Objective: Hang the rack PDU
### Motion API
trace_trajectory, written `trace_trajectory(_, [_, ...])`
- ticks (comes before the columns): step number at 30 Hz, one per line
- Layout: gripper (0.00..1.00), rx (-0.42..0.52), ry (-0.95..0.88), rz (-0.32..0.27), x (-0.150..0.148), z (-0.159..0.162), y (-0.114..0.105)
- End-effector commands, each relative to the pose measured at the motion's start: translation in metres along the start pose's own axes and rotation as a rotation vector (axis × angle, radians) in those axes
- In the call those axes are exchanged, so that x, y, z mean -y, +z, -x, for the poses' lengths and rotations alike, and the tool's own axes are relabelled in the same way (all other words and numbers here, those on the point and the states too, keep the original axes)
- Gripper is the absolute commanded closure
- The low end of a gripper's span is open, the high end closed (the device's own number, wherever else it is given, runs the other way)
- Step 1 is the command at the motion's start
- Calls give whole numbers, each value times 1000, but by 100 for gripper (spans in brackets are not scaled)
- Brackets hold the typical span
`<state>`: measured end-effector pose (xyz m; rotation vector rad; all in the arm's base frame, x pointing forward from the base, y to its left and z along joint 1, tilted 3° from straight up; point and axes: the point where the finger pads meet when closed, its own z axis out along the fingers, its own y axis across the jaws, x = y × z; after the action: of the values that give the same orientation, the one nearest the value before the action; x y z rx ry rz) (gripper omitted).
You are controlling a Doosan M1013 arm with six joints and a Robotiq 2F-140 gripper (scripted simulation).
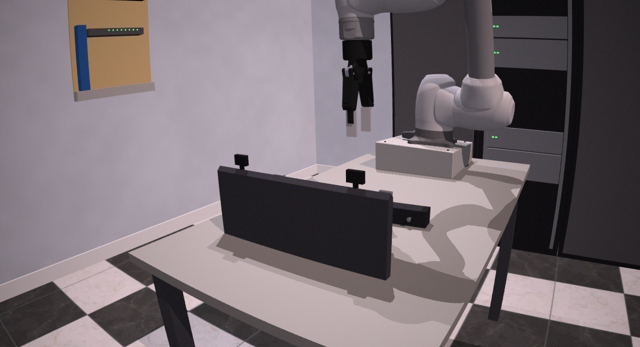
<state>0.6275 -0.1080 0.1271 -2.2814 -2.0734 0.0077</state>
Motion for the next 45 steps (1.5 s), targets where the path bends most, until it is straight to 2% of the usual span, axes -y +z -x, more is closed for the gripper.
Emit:
trace_trajectory(1, [45,0,0,0,0,0,15])
trace_trajectory(6, [45,0,0,0,0,0,47])
trace_trajectory(8, [45,0,0,0,0,0,47])
trace_trajectory(15, [45,0,0,0,0,0,86])
trace_trajectory(21, [45,0,0,0,0,0,108])
trace_trajectory(42, [45,0,0,0,0,0,125])
trace_trajectory(45, [45,0,0,0,0,0,136])
